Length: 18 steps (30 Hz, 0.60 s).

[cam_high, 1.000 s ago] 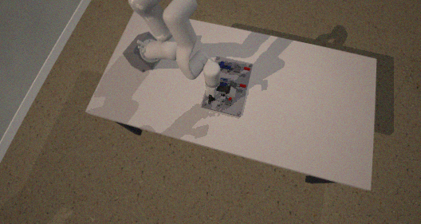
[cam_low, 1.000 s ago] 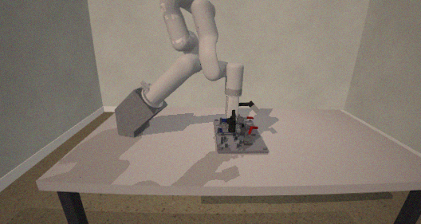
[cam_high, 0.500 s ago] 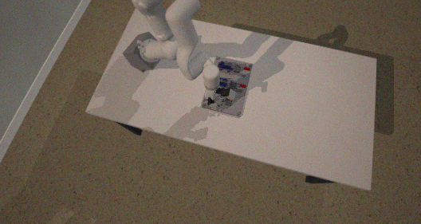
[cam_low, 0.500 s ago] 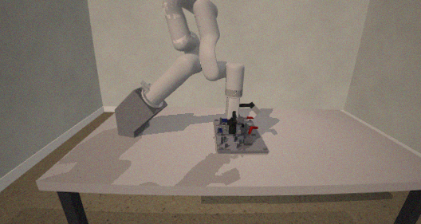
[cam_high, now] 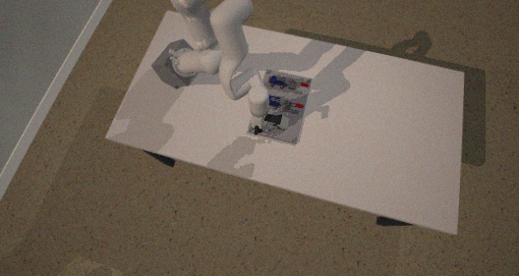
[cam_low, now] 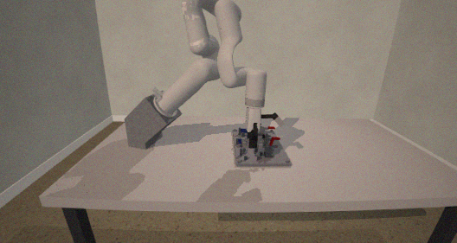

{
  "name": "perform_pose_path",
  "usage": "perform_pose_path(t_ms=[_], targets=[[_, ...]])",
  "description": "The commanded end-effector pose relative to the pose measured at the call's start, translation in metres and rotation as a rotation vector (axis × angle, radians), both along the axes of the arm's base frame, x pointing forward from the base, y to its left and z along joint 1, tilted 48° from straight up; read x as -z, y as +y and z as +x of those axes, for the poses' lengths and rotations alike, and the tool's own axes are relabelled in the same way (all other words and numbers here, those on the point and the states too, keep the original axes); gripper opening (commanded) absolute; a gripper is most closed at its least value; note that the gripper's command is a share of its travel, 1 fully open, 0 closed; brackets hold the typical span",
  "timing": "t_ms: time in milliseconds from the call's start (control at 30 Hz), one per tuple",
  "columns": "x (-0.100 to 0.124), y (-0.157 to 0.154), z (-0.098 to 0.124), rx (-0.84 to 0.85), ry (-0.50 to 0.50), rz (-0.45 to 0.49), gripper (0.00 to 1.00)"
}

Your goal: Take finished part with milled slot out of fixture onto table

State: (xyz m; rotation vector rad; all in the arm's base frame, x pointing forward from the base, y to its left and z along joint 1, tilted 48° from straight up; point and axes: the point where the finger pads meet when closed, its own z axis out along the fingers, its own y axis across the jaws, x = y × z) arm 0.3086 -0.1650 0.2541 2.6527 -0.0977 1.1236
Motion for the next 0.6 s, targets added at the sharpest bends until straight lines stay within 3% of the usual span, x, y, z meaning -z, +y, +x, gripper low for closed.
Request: perform_pose_path(t_ms=[0, 567], targets=[[-0.004, -0.014, -0.001, -0.007, -0.004, 0.003, 0.00], [-0.012, -0.049, -0.007, -0.007, -0.004, 0.003, 0.00]])
